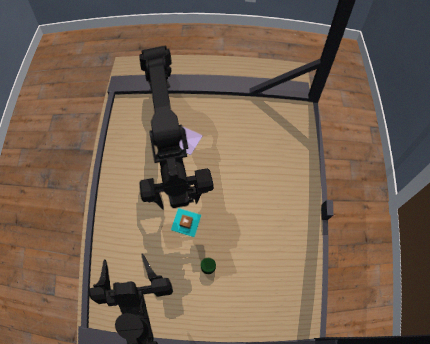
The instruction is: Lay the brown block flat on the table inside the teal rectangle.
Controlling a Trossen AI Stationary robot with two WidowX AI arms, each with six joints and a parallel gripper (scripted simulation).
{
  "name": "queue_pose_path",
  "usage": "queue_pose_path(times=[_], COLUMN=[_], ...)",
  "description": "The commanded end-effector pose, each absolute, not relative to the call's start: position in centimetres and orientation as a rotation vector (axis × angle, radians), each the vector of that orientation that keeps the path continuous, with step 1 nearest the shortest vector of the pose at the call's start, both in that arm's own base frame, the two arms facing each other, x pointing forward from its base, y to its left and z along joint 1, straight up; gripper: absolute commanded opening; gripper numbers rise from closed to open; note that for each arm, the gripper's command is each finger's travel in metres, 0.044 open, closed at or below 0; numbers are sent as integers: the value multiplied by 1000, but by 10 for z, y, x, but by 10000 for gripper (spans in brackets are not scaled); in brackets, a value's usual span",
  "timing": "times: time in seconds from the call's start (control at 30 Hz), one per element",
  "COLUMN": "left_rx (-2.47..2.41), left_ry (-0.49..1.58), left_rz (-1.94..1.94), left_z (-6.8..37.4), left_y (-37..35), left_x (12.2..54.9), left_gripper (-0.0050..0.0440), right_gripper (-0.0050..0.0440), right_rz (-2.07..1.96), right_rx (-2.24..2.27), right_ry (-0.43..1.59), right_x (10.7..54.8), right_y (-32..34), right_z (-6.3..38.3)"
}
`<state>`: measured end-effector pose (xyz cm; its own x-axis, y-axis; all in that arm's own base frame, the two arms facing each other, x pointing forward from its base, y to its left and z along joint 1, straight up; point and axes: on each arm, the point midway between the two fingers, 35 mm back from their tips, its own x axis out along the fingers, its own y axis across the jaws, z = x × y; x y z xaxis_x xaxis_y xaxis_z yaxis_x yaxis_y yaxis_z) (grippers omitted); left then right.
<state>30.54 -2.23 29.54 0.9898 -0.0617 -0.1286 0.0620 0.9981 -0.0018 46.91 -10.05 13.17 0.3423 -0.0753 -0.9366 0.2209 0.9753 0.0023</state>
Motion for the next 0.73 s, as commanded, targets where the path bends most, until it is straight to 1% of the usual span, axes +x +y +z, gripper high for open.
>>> queue_pose_path(times=[0.0, 0.07, 0.13, 0.7], left_rx=[1, 2, 2, 2], left_ry=[24, -36, -51, -55], left_rz=[-24, -7, -1, -2], left_z=[310, 321, 323, 324], left_y=[-7, -2, 0, 0], left_x=[314, 316, 316, 315], left_gripper=[440, 440, 440, 440], right_gripper=[440, 440, 440, 440], right_rz=[-169, -165, -166, -170], right_rx=[114, 112, 111, 114], right_ry=[1173, 1174, 1185, 1183], right_x=[471, 471, 469, 469], right_y=[-102, -101, -100, -101], right_z=[151, 151, 148, 148])
